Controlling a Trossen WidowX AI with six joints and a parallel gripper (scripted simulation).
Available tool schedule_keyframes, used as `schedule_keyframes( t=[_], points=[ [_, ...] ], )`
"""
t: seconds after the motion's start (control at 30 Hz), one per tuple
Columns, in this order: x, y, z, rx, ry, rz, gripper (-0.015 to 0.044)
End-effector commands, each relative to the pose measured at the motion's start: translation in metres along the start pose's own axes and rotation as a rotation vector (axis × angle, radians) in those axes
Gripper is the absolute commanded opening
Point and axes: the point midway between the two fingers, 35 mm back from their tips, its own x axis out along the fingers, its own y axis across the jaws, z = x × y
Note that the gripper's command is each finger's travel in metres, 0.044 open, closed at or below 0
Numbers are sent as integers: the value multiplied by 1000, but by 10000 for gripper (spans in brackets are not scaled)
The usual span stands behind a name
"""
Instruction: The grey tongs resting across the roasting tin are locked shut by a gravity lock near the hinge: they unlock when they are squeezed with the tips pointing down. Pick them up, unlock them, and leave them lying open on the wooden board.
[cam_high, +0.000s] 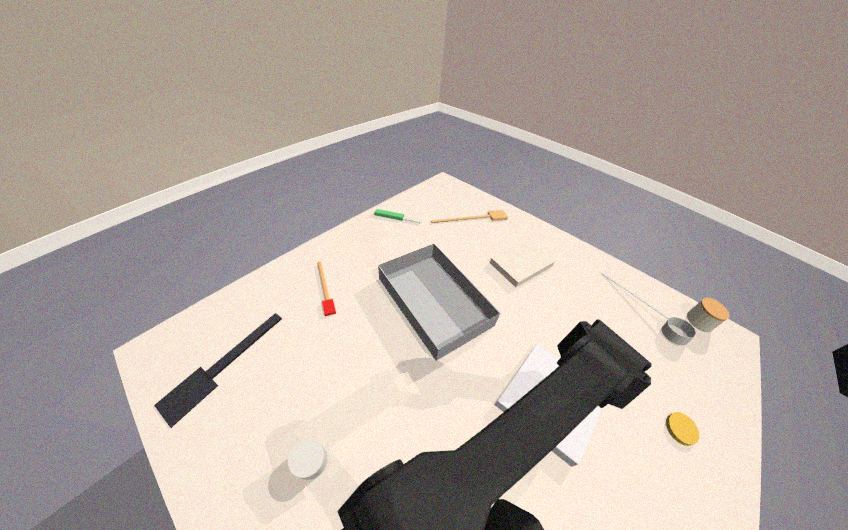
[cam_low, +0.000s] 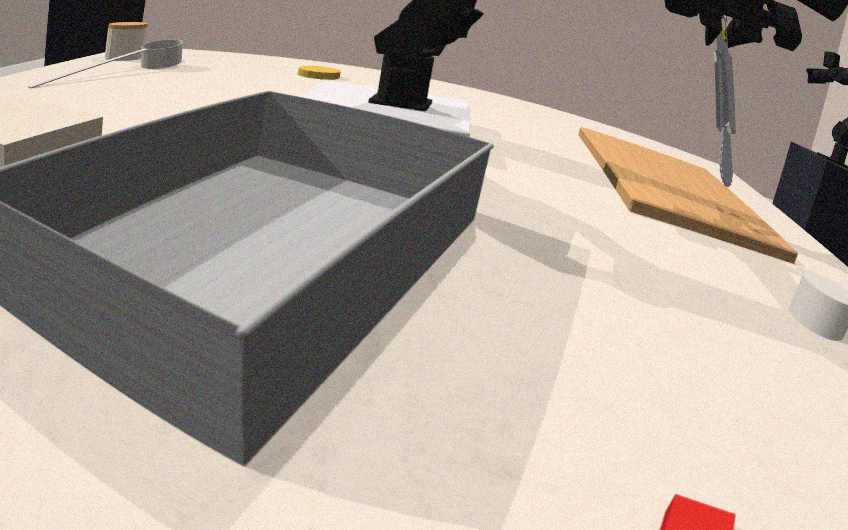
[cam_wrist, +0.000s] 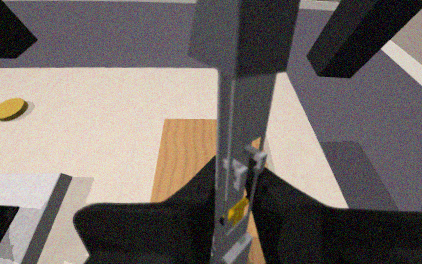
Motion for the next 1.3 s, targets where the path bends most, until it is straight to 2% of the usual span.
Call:
schedule_keyframes(
  t=[0.0,0.13,0.57,1.03,1.27],
  points=[
    [0,1,3,-5,2,0,-150],
    [8,3,0,2,73,36,-150],
    [36,10,-13,17,454,145,-150],
    [48,3,-15,-9,863,112,-150],
    [48,3,-15,-12,881,106,-150]
  ],
)
